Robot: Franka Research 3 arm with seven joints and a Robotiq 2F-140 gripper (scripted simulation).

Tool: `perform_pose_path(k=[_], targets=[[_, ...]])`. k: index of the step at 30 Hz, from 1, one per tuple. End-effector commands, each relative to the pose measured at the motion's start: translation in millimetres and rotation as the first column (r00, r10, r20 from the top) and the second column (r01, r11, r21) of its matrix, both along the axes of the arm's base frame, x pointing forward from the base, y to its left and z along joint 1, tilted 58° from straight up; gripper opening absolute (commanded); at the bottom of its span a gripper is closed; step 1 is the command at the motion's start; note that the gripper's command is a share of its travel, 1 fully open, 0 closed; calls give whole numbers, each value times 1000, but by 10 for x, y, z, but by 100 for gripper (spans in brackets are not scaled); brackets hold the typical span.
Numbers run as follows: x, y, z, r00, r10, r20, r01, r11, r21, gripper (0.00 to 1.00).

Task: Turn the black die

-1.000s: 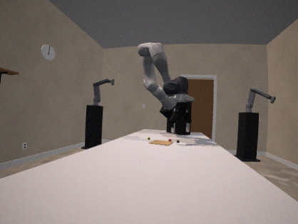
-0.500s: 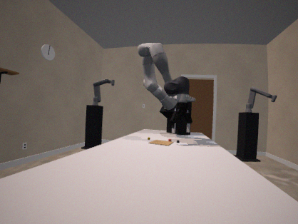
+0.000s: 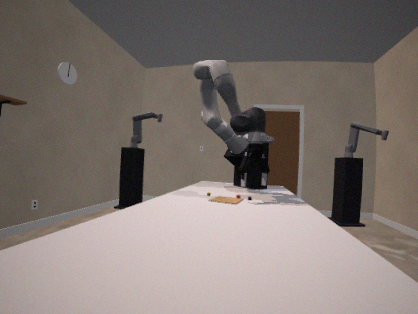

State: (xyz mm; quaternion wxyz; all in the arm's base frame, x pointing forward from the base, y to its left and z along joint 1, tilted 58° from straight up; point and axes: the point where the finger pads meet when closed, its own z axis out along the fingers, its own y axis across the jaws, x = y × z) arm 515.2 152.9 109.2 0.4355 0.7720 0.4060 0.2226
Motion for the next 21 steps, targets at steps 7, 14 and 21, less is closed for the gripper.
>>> perform_pose_path(k=[7, 14, 21], targets=[[-2, 6, -5, 1000, 1, -3, -1, 1000, -1, 100], [-10, 11, 0, 1000, 1, -3, -1, 1000, -1, 100], [-104, 78, 71, 1000, 1, -3, -1, 1000, -1, 100]])
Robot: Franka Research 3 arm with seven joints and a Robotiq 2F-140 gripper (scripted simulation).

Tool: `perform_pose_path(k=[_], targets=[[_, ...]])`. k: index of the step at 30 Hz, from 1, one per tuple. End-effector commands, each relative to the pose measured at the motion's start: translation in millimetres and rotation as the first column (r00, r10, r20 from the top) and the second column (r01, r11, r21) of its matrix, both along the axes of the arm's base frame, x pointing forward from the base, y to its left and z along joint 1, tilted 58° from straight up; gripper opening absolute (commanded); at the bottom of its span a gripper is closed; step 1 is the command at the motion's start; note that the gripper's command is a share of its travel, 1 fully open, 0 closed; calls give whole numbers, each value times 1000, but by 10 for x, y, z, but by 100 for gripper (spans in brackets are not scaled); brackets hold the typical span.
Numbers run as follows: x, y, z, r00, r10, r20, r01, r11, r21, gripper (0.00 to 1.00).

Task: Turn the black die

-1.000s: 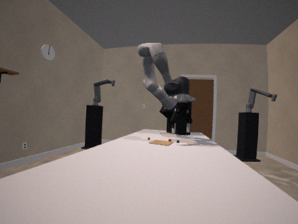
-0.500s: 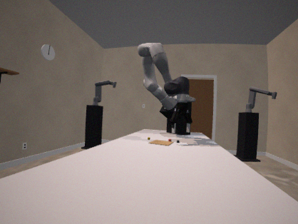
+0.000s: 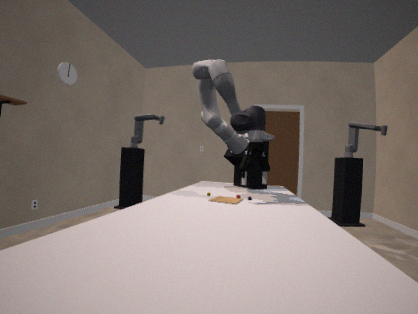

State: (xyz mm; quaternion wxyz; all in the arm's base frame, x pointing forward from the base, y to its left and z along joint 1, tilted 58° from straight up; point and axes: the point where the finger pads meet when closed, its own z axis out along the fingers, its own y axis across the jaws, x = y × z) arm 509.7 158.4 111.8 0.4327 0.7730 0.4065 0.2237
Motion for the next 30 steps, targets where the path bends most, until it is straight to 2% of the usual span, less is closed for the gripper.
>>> perform_pose_path(k=[1, 11, 25, 26, 28, 30], targets=[[-81, 45, 69, 1000, -1, -2, 1, 1000, -7, 100], [-419, 284, 324, 1000, -1, -2, 1, 1000, -7, 100], [-456, 305, 348, 1000, -4, 1, 4, 1000, -3, 100], [-466, 283, 339, 1000, -20, 15, 20, 1000, 18, 100], [-518, 176, 291, 991, -101, 82, 91, 988, 123, 100], [-518, 176, 291, 991, -101, 82, 91, 988, 123, 100]])
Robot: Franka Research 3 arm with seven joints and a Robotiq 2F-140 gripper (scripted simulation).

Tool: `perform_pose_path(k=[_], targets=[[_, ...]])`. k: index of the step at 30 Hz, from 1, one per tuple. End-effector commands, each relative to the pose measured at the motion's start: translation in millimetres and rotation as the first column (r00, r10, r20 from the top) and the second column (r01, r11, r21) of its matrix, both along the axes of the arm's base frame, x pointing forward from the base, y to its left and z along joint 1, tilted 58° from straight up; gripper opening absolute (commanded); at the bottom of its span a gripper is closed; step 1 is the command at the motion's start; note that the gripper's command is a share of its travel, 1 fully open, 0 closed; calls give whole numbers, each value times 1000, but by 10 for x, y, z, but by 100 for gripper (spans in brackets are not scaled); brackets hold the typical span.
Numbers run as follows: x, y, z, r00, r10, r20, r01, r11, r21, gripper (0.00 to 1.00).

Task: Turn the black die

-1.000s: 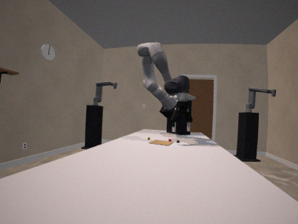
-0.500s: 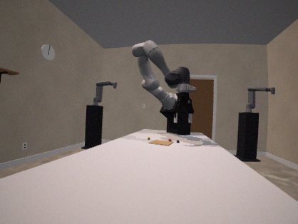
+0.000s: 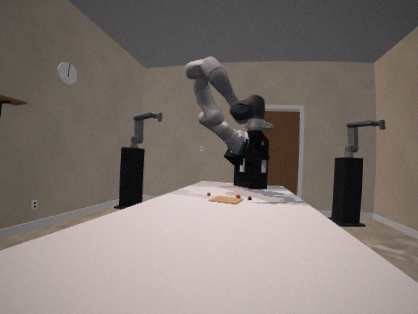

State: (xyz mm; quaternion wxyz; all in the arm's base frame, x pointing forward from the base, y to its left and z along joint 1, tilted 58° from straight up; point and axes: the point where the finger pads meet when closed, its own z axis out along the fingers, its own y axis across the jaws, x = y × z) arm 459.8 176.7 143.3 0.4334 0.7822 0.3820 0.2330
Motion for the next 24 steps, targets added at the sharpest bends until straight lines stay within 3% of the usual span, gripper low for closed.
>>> perform_pose_path(k=[1, 13, 24], targets=[[-37, -42, -41, 993, -89, 76, 78, 988, 131, 100], [-123, -203, -115, 963, -220, 157, 167, 941, 293, 100], [-127, -209, -118, 961, -225, 160, 170, 939, 299, 100]])
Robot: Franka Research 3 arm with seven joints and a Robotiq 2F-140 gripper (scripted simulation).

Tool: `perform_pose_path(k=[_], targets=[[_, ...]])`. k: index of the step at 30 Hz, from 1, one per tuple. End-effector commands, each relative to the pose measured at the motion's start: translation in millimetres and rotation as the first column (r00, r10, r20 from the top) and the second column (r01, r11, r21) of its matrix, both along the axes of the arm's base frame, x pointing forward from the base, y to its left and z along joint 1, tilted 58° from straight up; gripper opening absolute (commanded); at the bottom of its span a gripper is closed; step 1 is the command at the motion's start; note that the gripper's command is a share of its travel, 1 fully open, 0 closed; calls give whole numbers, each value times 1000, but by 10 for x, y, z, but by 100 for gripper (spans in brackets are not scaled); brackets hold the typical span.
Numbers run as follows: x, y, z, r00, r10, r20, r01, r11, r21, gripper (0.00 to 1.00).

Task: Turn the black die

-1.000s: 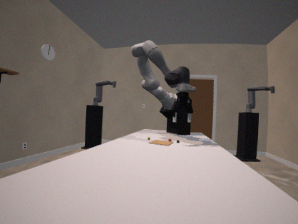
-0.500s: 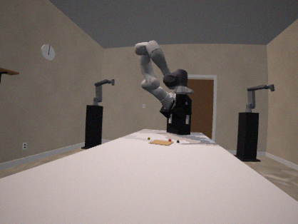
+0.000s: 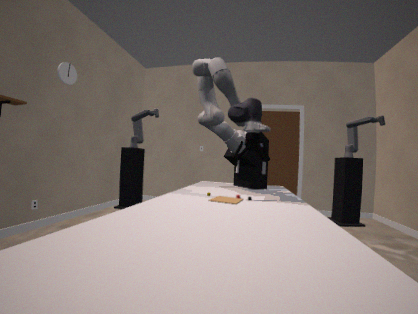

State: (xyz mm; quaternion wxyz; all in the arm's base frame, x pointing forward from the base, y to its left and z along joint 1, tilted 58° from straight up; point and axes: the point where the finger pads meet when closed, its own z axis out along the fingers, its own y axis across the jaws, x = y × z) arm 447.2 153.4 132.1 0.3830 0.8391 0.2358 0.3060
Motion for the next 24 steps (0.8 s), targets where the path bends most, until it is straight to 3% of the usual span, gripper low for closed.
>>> perform_pose_path(k=[1, 24], targets=[[-1, 24, -6, 1000, -16, 18, 15, 999, 34, 100], [57, -21, -44, 1000, -13, 17, 13, 999, 30, 100]])
